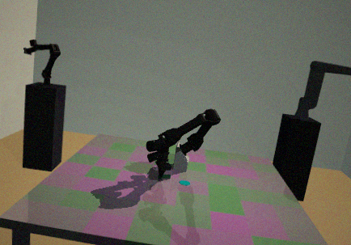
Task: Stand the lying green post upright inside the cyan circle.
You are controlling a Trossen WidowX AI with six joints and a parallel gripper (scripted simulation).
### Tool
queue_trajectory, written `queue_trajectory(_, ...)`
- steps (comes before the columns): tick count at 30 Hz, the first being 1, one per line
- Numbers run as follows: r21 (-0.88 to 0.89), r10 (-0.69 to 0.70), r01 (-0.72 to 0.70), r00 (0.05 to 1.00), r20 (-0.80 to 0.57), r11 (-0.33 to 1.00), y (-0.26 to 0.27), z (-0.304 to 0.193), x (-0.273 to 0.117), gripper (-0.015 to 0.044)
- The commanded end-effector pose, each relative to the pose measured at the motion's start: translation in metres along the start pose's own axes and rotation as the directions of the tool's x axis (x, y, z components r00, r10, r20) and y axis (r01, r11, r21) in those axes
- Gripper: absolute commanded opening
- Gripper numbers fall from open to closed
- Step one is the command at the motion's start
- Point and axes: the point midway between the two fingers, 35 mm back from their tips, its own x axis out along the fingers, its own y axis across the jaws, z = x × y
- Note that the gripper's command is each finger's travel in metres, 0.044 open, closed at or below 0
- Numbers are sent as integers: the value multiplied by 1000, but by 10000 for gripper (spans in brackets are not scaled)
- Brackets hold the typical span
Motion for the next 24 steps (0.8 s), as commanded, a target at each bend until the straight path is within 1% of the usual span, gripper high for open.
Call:
queue_trajectory(1, -8, 5, -4, 1000, 14, 1000, 3, 4, -11, 23)
queue_trajectory(24, -7, 2, -2, 1000, 19, 1000, 4, 7, -81, 23)
